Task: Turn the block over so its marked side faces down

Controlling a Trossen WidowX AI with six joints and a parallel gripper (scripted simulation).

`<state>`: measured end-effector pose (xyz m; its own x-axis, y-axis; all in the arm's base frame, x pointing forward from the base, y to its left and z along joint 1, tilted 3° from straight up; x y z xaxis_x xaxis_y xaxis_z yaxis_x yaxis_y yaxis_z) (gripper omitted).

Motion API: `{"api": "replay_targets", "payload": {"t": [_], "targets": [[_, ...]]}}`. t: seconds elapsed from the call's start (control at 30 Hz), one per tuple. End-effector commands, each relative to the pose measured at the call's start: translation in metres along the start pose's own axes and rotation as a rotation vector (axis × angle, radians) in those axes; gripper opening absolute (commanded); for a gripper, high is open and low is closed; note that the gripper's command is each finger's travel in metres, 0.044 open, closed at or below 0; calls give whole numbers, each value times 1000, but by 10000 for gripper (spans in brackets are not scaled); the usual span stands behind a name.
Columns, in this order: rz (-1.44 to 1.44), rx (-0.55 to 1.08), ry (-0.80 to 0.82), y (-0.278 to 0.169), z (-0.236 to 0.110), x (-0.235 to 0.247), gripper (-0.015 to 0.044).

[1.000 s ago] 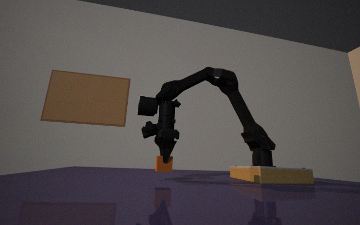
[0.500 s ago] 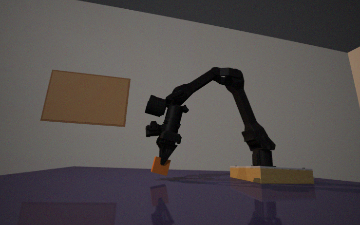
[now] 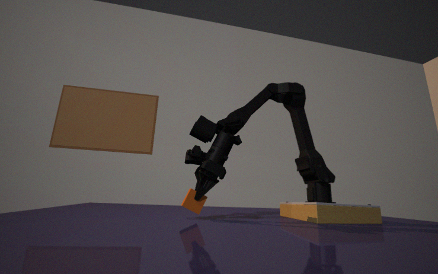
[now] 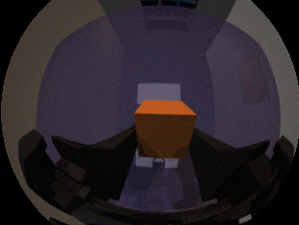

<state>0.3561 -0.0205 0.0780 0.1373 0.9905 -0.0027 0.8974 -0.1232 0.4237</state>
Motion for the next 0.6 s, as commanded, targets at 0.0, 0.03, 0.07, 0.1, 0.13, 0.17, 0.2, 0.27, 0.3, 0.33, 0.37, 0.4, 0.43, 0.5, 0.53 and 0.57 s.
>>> {"api": "replay_targets", "payload": {"t": [0.0,0.03,0.07,0.1,0.13,0.17,0.2,0.27,0.3,0.33,0.37,0.4,0.43,0.5,0.53,0.57], "targets": [[-5,-58,6,-2,-4,0,0],[-5,-73,7,-4,-4,0,0],[-6,-85,8,-5,-4,-1,0],[-6,-92,8,-5,-5,-1,0],[-6,-94,9,-6,-5,-1,0],[-6,-94,9,-6,-5,-1,0],[-6,-94,9,-6,-5,-1,0],[-5,-105,10,-6,-3,-1,0],[-5,-117,11,-6,0,-1,0],[-5,-132,13,-7,3,-1,0],[-5,-148,14,-7,5,-1,0],[-5,-163,16,-8,8,-1,0],[-5,-178,18,-8,11,-1,0],[-4,-209,21,-10,15,-1,0],[-4,-224,22,-11,18,-1,0],[-4,-239,24,-12,20,-1,0]]}}
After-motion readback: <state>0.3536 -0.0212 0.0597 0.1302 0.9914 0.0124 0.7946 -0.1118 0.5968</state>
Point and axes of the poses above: the point midway between the two fingers, 35 mm back from their tips, its own z axis out along the fingers, its own x axis across the jaws, y = z × x, the point moved 5 cm from there along -z, back along the fingers, and after that the axes turned 5 degrees about z, right-handed, at the moved point
